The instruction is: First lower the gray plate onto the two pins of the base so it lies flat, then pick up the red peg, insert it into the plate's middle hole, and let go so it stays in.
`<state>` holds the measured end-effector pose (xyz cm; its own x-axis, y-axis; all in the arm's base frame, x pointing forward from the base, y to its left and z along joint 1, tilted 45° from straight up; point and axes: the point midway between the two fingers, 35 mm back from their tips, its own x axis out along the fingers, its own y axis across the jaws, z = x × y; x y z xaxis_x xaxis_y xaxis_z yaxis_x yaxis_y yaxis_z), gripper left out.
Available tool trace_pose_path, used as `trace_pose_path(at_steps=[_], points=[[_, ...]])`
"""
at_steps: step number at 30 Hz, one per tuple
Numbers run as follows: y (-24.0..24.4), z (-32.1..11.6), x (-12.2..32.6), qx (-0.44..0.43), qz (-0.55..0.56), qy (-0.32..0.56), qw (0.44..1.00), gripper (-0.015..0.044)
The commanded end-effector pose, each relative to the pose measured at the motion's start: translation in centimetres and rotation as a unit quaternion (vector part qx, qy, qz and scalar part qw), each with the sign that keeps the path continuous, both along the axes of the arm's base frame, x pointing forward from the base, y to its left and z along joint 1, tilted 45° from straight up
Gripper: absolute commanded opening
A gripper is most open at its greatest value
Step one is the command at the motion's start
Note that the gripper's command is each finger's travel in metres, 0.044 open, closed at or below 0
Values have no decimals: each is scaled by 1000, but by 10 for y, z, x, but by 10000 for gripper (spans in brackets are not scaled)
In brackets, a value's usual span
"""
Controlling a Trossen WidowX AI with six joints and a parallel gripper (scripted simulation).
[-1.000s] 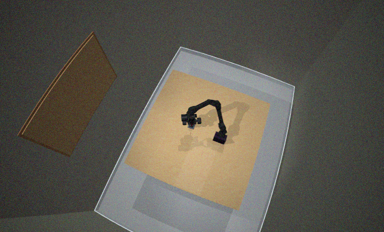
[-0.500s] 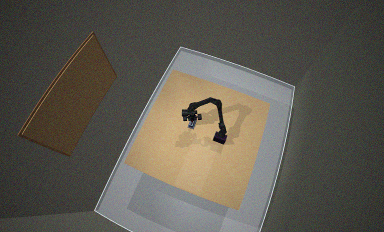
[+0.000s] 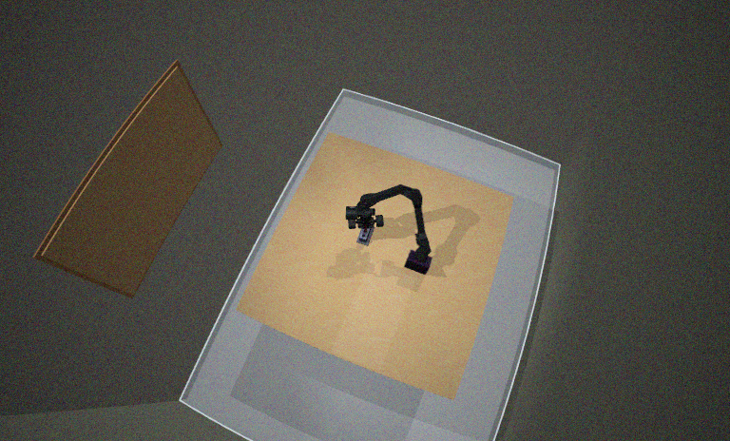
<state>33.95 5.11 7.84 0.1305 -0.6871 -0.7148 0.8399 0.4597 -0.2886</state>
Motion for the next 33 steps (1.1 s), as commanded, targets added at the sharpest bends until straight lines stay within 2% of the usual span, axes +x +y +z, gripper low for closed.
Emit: trace_pose_path(at_steps=[1, 33], points=[[-1, 1, 0, -2, 2, 2, 1000, 0], [-12, -10, 3, 0, 1, -1, 1000, 0]])
